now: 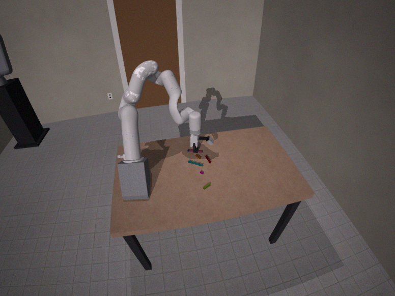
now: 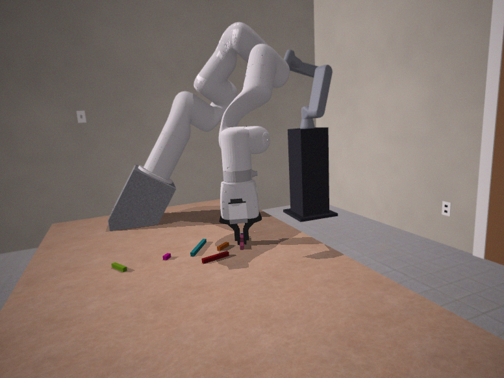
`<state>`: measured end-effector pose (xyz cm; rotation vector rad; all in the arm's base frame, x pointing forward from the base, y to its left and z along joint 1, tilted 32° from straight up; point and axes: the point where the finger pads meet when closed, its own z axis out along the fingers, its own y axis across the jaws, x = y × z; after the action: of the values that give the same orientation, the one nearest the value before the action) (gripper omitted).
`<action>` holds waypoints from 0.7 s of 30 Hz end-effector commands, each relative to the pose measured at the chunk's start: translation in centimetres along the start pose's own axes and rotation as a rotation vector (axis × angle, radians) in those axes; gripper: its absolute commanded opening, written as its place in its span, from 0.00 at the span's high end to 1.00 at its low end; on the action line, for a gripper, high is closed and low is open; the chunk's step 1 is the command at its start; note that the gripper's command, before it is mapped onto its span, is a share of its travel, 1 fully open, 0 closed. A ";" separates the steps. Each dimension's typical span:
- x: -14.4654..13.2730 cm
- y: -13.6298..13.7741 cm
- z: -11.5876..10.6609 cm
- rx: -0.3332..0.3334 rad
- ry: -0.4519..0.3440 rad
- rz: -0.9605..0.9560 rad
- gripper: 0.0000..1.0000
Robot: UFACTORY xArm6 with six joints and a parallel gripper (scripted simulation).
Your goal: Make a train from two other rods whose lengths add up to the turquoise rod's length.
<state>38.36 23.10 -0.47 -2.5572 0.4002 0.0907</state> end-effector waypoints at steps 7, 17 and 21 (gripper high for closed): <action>0.1 -0.1 -0.1 0.001 0.002 0.000 0.96; 0.1 -0.1 -0.1 0.001 0.002 0.000 0.96; 0.1 -0.1 -0.1 0.001 0.002 0.000 0.92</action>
<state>38.36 23.10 -0.47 -2.5572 0.4002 0.0907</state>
